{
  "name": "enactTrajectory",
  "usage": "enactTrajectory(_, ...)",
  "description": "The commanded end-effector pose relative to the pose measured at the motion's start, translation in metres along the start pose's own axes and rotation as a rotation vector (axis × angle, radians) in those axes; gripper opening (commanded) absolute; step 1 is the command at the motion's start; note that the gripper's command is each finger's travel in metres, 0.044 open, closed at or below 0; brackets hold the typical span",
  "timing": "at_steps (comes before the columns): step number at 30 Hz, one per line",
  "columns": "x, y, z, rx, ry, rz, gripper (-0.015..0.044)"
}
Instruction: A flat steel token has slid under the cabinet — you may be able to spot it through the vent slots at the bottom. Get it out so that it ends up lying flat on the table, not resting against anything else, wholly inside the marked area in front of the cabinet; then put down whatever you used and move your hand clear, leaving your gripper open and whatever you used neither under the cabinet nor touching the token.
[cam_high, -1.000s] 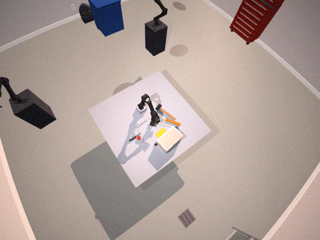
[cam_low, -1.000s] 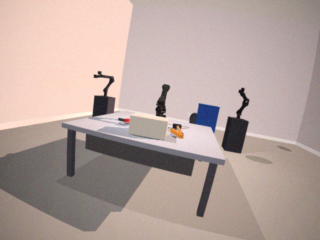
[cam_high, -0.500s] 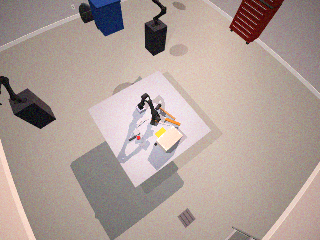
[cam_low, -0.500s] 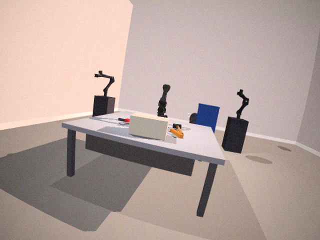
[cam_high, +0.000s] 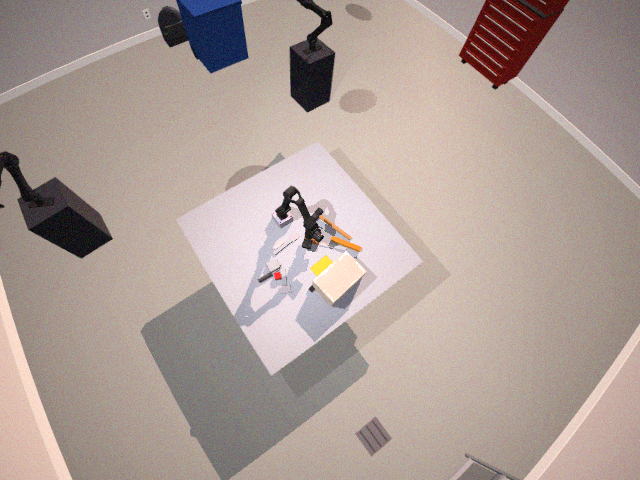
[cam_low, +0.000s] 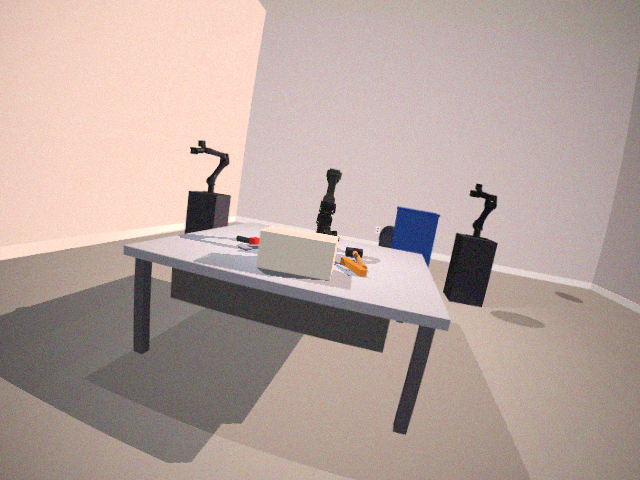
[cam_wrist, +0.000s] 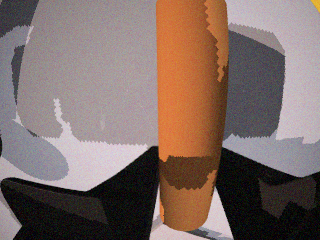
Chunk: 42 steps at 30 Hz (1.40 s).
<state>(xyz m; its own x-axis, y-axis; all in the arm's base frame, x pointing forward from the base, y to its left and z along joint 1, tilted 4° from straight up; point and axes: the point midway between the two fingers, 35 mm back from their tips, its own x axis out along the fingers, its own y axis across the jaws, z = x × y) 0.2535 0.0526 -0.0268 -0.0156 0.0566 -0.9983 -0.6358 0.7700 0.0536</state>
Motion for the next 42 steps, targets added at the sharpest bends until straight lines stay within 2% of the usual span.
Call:
enactTrajectory(1, -0.001, 0.005, 0.002, -0.004, -0.002, 0.001, 0.0000)
enactTrajectory(42, -0.001, 0.036, 0.014, -0.004, -0.004, 0.004, 0.0000)
